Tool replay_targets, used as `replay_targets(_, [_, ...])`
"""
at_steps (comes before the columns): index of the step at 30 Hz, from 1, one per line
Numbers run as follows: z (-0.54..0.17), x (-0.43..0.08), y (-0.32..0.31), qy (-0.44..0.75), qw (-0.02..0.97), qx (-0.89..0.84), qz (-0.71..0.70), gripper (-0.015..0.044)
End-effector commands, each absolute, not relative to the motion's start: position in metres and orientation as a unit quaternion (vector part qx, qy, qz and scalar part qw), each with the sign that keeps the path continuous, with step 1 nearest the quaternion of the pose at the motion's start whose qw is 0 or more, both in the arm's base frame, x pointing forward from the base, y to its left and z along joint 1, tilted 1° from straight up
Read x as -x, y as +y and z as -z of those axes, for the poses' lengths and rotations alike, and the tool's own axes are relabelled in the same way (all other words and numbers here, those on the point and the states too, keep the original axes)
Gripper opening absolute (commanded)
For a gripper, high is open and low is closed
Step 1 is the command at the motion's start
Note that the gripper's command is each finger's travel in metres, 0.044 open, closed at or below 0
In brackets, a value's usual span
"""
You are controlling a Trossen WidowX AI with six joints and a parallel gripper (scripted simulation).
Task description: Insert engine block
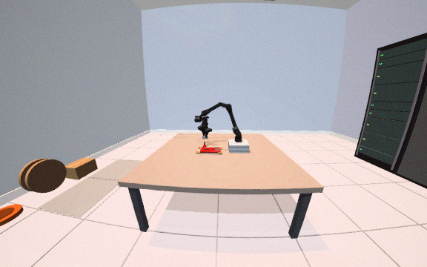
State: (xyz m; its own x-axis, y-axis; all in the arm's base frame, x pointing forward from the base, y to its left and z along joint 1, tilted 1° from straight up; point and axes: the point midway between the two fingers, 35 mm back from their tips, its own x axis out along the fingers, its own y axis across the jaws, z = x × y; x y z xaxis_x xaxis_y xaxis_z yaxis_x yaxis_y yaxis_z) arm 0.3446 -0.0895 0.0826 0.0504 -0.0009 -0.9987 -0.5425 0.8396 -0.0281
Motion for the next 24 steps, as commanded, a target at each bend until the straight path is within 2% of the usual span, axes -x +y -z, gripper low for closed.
replay_targets(1, [-0.077, -0.346, -0.077, 0.668, 0.7, 0.183, -0.175, 0.0])
replay_targets(24, [-0.05, -0.349, -0.007, 0.689, 0.722, 0.044, -0.047, 0.0])
